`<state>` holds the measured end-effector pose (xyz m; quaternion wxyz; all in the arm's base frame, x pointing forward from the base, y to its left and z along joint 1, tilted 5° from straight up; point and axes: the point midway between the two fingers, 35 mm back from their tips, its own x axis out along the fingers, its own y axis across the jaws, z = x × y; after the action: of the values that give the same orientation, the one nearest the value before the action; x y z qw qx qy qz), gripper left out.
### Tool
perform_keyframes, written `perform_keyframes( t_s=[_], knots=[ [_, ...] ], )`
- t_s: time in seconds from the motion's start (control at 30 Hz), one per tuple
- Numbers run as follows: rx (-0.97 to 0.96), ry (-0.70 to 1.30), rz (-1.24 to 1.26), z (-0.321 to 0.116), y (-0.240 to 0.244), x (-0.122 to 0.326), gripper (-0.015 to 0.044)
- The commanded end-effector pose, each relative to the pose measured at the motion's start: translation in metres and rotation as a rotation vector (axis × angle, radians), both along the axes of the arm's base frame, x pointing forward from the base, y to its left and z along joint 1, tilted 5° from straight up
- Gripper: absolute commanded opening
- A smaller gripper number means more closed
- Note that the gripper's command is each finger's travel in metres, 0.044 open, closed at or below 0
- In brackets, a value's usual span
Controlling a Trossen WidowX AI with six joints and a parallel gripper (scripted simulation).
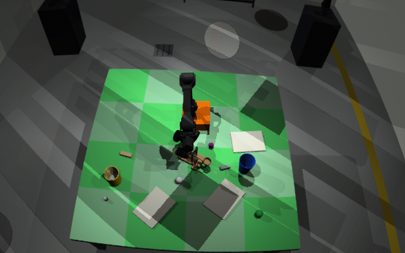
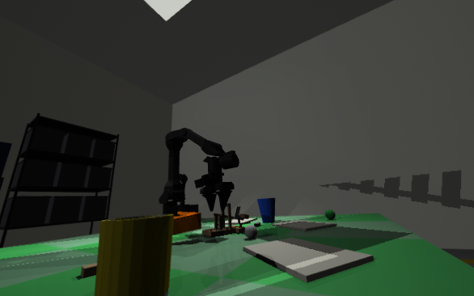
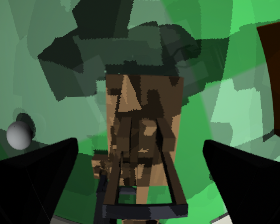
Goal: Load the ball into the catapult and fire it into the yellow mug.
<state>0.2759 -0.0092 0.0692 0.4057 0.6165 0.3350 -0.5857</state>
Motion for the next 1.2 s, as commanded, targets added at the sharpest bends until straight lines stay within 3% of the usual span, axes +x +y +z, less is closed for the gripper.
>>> perform_keyframes(
  t_s=[0.0,1.03,1.17],
  knots=[
    [-0.004,0.011,-0.004,-0.008,-0.001,-0.002,0.044],
    [-0.004,0.011,-0.004,-0.053,-0.003,0.0,0.044],
    [0.0,0.004,-0.008,-0.049,-0.002,0.003,0.0335]
  ],
)
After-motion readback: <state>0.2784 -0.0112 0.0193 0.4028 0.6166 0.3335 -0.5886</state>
